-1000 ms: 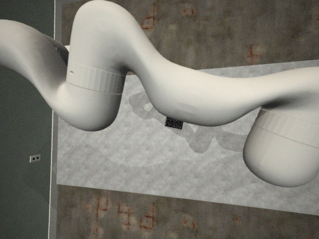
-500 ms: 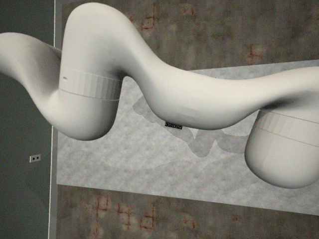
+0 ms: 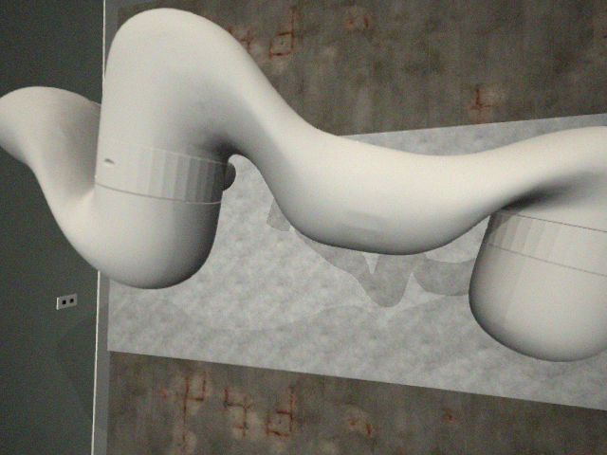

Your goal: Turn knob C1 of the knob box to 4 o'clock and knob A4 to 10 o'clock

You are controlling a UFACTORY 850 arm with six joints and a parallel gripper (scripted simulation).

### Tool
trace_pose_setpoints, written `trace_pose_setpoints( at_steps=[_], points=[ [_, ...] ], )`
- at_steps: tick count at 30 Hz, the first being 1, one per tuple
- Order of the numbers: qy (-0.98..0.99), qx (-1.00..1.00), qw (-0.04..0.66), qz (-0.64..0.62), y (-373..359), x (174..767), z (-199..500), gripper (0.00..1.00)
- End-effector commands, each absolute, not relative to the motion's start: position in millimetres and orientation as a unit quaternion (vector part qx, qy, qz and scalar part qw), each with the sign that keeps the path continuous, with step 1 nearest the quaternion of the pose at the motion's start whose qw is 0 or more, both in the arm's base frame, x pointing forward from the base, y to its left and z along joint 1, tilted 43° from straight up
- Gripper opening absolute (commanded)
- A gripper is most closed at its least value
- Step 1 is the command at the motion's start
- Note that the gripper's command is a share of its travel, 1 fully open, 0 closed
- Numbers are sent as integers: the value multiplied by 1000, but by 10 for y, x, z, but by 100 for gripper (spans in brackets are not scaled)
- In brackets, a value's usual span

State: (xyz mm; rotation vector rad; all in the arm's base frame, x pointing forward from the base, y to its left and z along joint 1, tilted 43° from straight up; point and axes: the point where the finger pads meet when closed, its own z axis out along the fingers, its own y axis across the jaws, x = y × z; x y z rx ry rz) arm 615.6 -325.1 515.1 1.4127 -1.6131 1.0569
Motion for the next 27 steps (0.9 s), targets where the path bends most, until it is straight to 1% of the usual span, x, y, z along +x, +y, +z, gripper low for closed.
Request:
trace_pose_setpoints(
  at_steps=[1,5,6,14,19,22,24,27],
  points=[
    [-581,562,352,471,-3207,6361,5140,100],
    [-559,572,342,493,-3146,6465,5114,100],
    [-531,586,327,517,-3052,6590,5069,100],
    [-442,638,268,571,-2632,6934,4835,100],
    [-383,677,222,588,-2267,7092,4599,100],
    [-378,680,218,588,-2237,7101,4579,100],
    [-332,714,180,590,-1908,7165,4343,100],
    [-308,731,160,587,-1730,7175,4207,100]
  ],
)
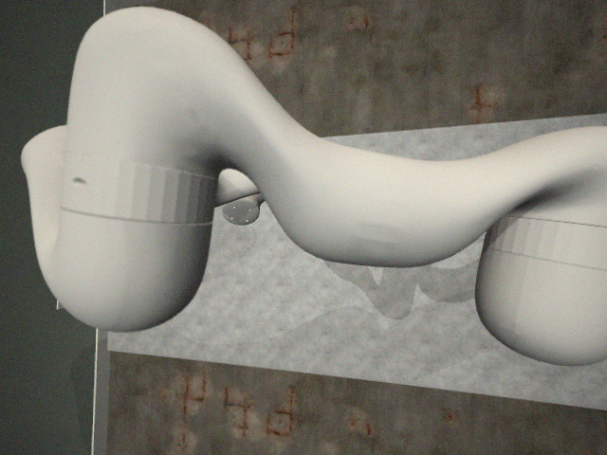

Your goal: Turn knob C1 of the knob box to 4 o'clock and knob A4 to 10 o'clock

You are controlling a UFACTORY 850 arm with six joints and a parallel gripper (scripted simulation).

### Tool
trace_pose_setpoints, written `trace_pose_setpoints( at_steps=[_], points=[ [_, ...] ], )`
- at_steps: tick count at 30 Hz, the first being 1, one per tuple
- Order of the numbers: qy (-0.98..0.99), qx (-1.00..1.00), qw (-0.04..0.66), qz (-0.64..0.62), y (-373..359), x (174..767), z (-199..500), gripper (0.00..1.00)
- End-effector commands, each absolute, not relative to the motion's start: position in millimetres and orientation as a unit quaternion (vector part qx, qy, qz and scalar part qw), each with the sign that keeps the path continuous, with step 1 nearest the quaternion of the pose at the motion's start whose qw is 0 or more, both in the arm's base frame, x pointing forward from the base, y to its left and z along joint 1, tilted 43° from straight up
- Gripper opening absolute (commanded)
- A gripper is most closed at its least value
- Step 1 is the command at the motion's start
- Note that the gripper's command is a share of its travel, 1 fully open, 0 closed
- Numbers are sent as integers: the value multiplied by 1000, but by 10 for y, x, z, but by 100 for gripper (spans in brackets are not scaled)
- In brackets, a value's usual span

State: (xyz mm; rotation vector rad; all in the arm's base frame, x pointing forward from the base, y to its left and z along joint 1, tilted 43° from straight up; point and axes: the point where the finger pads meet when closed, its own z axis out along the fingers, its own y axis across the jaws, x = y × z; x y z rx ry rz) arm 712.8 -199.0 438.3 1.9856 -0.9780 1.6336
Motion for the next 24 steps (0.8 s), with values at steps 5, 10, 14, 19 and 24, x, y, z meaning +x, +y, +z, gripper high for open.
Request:
trace_pose_setpoints(
  at_steps=[5,10,14,19,24],
  points=[
    [-250,776,110,569,-1269,7122,3828,100],
    [-206,810,73,544,-905,6996,3501,100],
    [-172,837,46,518,-628,6844,3231,100],
    [-135,864,19,484,-337,6617,2924,100],
    [-96,893,-7,440,-50,6306,2588,100]
  ],
)
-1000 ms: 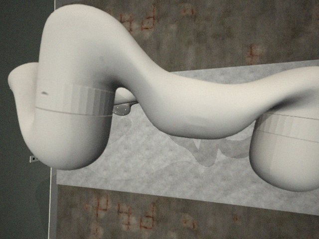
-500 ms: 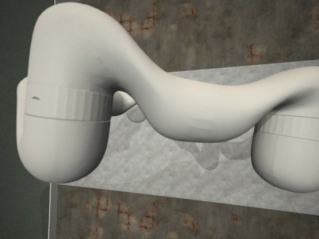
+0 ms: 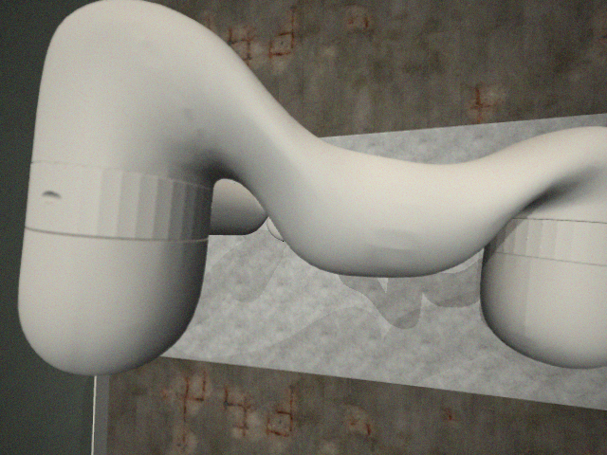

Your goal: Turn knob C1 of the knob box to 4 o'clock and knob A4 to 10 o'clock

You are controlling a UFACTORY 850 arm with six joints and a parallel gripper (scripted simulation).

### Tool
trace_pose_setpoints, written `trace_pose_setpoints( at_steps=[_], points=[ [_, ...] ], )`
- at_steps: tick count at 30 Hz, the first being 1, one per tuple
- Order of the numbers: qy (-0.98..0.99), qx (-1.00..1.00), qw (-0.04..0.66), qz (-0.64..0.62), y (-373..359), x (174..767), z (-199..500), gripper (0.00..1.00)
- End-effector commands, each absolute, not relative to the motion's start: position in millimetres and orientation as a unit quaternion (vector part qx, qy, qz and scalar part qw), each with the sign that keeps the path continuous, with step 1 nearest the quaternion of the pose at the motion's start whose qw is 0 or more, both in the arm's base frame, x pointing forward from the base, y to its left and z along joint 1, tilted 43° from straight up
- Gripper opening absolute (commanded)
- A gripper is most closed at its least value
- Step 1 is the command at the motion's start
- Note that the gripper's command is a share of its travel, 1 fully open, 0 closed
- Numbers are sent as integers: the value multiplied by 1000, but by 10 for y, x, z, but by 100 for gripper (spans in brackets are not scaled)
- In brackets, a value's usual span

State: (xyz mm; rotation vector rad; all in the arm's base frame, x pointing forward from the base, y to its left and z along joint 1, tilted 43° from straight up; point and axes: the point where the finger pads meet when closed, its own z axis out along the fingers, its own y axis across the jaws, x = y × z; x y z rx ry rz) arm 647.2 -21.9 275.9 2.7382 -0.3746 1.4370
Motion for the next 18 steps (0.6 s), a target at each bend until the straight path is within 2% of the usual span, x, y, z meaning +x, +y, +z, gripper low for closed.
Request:
trace_pose_setpoints(
  at_steps=[1,10,18],
  points=[
    [-90,897,-11,432,-3,6245,2530,100],
    [-45,926,-32,373,273,5786,2150,100],
    [-39,930,-35,363,308,5711,2095,100]
  ],
)
